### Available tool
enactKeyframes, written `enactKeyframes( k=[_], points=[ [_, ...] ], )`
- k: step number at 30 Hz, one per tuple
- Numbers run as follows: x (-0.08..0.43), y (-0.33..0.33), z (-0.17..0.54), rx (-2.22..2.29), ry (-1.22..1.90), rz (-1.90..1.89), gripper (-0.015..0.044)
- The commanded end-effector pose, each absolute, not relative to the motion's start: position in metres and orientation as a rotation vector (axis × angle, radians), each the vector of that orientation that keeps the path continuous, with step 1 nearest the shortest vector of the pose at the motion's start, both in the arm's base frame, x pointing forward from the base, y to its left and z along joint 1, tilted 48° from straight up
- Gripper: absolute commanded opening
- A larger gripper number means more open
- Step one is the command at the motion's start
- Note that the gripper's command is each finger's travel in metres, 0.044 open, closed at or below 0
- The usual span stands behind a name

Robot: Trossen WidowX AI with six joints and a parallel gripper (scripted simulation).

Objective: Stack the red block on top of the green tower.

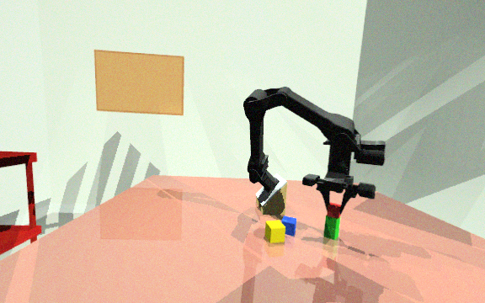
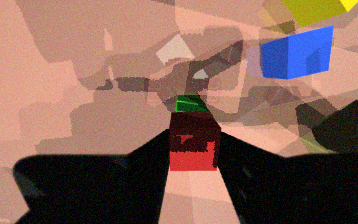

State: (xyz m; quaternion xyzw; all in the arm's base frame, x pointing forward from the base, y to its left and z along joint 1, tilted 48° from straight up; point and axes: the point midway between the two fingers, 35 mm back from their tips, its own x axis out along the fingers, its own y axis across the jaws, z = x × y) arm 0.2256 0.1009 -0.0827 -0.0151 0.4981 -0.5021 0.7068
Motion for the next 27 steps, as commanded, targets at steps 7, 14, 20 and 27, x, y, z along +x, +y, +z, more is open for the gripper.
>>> enactKeyframes(
  k=[7, 14, 20, 27],
  points=[
    [0.2252, 0.0994, -0.0835, -0.041, 1.106, -1.115, 0.0000],
    [0.2252, 0.0988, -0.0841, -0.041, 1.106, -1.115, 0.0000],
    [0.2252, 0.0986, -0.0842, -0.041, 1.106, -1.115, 0.0000],
    [0.2249, 0.0996, -0.0835, -0.039, 1.108, -1.116, 0.0026]
  ],
)
